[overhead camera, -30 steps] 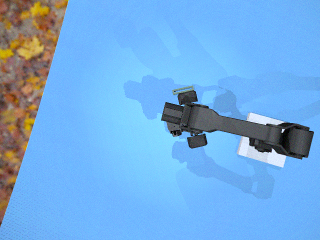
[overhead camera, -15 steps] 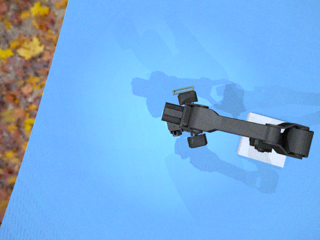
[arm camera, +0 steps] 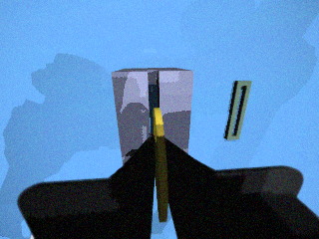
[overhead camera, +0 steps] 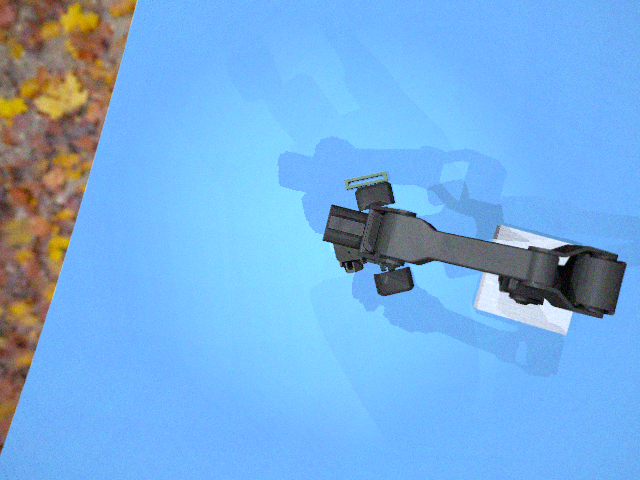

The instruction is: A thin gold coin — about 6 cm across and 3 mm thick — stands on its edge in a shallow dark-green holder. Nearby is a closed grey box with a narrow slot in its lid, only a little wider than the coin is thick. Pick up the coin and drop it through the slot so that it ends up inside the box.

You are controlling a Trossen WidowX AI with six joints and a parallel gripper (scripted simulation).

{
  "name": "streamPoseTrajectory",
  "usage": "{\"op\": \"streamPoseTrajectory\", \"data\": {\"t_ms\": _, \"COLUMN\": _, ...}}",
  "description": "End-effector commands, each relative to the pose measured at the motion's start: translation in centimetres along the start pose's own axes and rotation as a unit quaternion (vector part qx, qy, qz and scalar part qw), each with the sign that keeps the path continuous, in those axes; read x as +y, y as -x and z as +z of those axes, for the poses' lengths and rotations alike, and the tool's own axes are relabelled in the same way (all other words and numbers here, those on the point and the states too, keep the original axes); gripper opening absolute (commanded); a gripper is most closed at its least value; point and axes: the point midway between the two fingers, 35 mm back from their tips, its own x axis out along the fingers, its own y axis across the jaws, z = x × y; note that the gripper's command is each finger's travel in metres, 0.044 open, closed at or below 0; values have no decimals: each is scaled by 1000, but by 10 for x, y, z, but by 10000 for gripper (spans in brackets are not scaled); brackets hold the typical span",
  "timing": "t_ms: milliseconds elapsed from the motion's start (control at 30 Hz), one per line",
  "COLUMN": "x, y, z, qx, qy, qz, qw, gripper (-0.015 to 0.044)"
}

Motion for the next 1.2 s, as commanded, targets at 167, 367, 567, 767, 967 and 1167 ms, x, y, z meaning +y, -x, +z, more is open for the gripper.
{"op": "streamPoseTrajectory", "data": {"t_ms": 167, "x": 0, "y": -2, "z": 0, "qx": 0, "qy": 0, "qz": 0, "qw": 1000, "gripper": 53}}
{"op": "streamPoseTrajectory", "data": {"t_ms": 367, "x": 0, "y": -2, "z": 0, "qx": 0, "qy": 0, "qz": 0, "qw": 1000, "gripper": 161}}
{"op": "streamPoseTrajectory", "data": {"t_ms": 567, "x": 0, "y": -2, "z": 0, "qx": 0, "qy": 0, "qz": 0, "qw": 1000, "gripper": 161}}
{"op": "streamPoseTrajectory", "data": {"t_ms": 767, "x": 0, "y": 13, "z": 0, "qx": 0, "qy": 0, "qz": 0, "qw": 1000, "gripper": 292}}
{"op": "streamPoseTrajectory", "data": {"t_ms": 967, "x": 1, "y": 32, "z": -1, "qx": 2, "qy": 0, "qz": 1, "qw": 1000, "gripper": 440}}
{"op": "streamPoseTrajectory", "data": {"t_ms": 1167, "x": 2, "y": 60, "z": -4, "qx": 4, "qy": 1, "qz": 2, "qw": 1000, "gripper": 440}}
